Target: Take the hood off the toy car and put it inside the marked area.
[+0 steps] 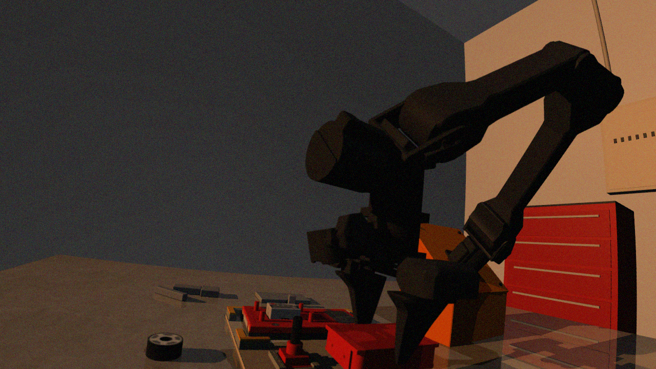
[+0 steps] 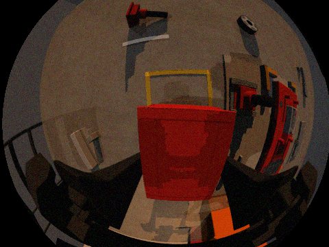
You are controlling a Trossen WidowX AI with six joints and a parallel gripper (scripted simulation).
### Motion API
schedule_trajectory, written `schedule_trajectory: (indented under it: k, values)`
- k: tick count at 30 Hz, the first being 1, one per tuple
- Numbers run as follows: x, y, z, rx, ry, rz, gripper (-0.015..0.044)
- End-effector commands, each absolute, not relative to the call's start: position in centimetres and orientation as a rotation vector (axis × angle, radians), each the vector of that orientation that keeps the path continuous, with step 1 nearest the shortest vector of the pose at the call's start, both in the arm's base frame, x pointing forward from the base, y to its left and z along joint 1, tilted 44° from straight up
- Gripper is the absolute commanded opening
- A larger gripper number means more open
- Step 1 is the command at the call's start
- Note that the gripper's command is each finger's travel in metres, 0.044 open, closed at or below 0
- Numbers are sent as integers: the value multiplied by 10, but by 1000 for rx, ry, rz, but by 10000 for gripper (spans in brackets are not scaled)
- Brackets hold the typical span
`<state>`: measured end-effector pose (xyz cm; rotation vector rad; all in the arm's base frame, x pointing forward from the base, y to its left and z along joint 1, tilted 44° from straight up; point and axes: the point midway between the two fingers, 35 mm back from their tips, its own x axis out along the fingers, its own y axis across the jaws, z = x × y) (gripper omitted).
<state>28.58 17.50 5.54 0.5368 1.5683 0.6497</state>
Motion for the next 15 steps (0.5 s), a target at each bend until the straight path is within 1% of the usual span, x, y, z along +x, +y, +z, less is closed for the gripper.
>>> schedule_trajectory:
  k: [1,15]
  values:
    - [283,178,51,542,1578,648,0]
    - [280,187,43,544,1578,650,0]
